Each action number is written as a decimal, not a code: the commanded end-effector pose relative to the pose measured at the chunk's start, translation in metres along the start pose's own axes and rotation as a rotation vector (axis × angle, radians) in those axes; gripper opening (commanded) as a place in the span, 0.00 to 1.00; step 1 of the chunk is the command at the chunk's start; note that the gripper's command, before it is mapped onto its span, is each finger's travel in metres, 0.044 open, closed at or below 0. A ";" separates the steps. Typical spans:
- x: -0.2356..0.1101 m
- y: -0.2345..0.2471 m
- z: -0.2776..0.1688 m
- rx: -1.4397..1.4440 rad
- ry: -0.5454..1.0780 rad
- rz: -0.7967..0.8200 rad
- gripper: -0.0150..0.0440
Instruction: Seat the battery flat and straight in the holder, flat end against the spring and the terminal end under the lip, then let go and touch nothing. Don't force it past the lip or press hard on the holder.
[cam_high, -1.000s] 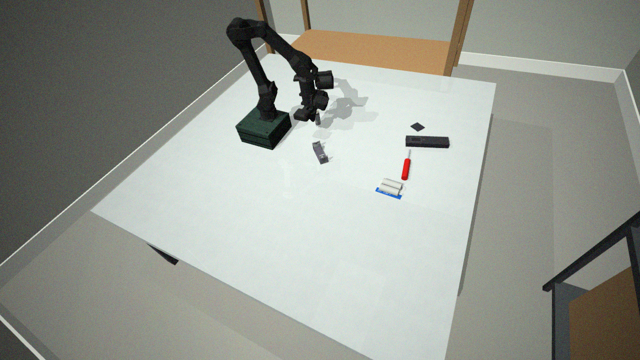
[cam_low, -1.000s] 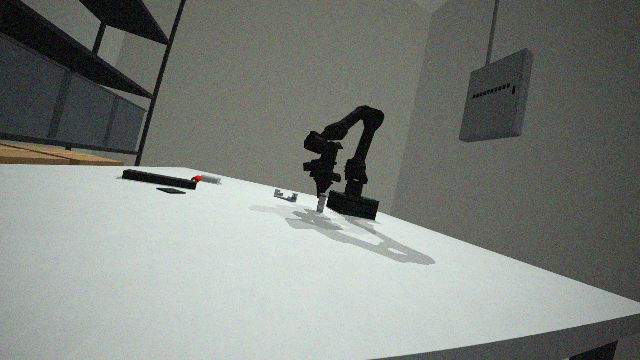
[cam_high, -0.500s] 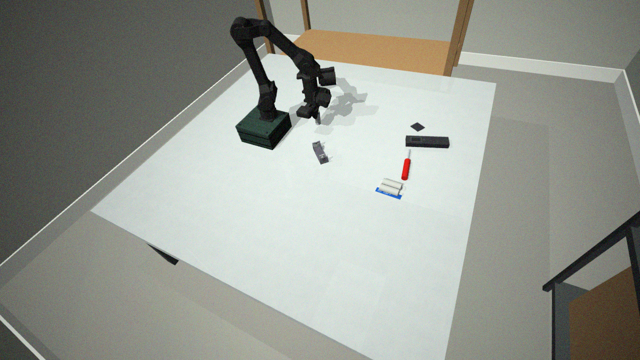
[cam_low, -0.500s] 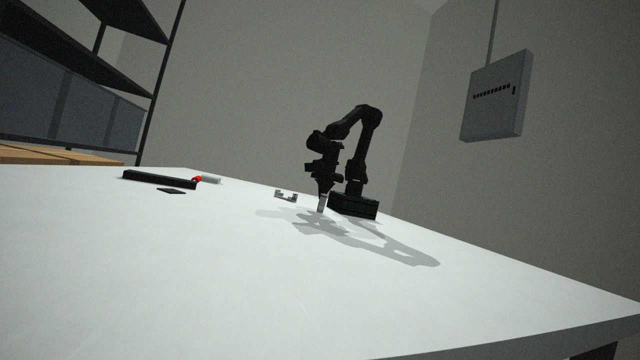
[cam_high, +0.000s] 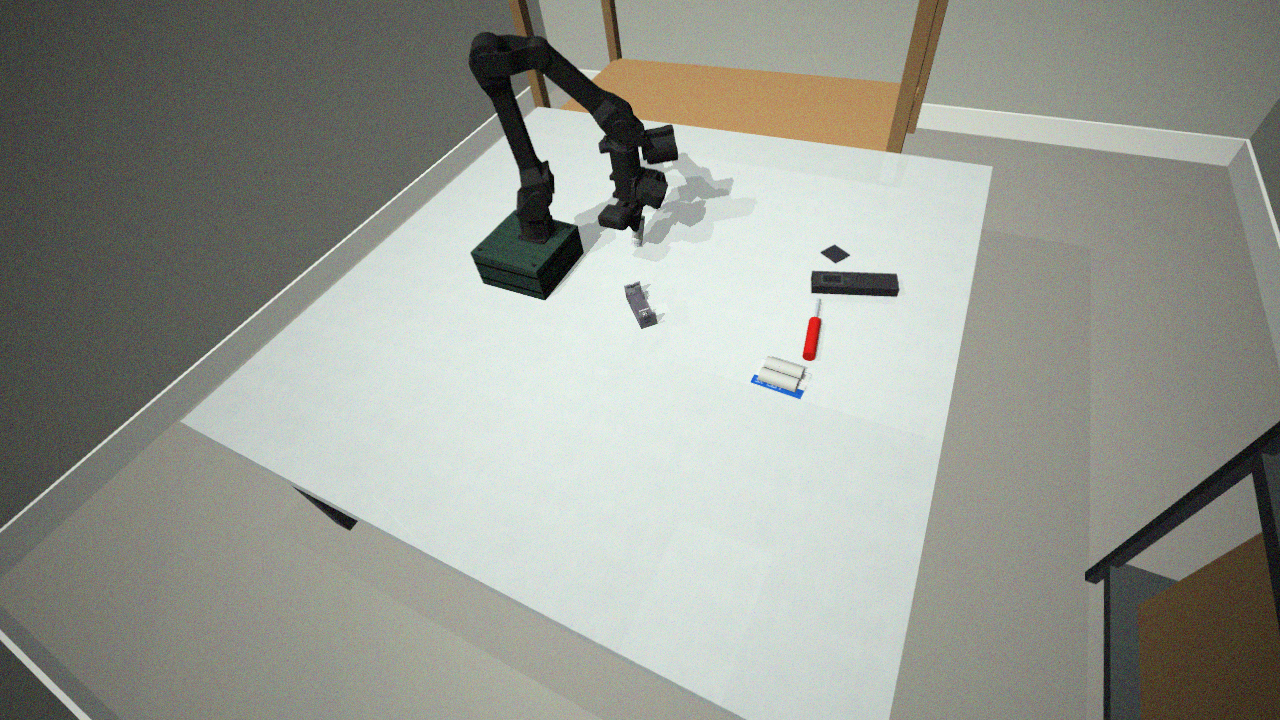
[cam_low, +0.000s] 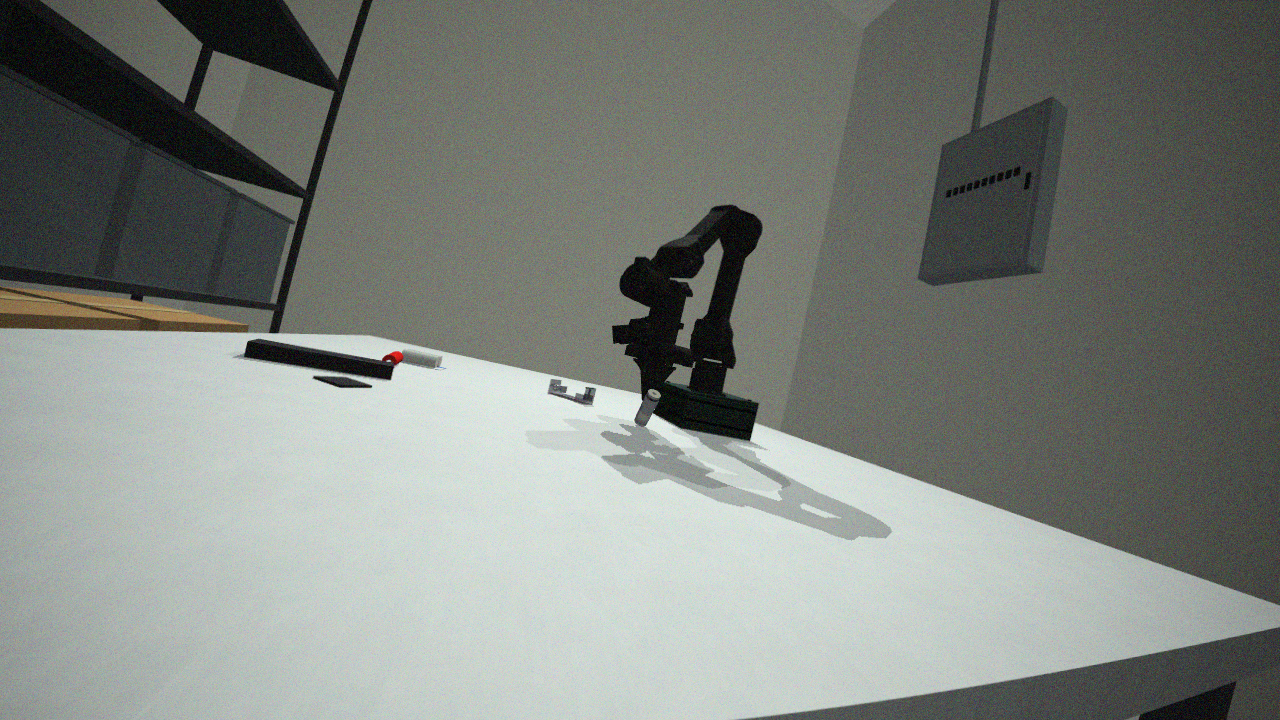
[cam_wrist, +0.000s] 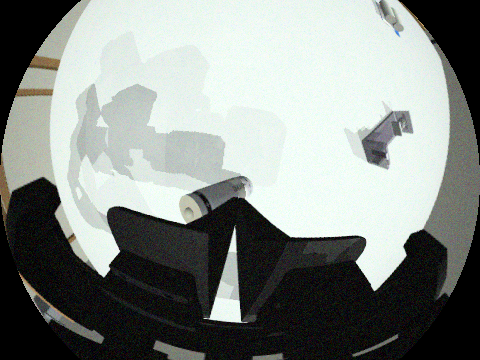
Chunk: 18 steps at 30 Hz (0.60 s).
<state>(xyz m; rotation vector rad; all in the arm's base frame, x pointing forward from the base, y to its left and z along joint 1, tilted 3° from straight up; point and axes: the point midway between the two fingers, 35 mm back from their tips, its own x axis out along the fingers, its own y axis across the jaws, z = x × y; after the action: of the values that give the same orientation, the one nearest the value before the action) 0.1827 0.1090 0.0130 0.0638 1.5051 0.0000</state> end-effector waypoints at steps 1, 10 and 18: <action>0.001 0.006 0.000 0.003 0.001 -0.005 0.25; 0.001 0.019 -0.002 0.003 0.001 -0.004 0.25; -0.050 0.020 0.001 0.002 0.001 -0.001 0.25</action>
<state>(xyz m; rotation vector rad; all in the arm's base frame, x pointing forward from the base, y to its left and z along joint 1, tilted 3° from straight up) 0.1793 0.1251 0.0392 0.0528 1.5264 -0.0067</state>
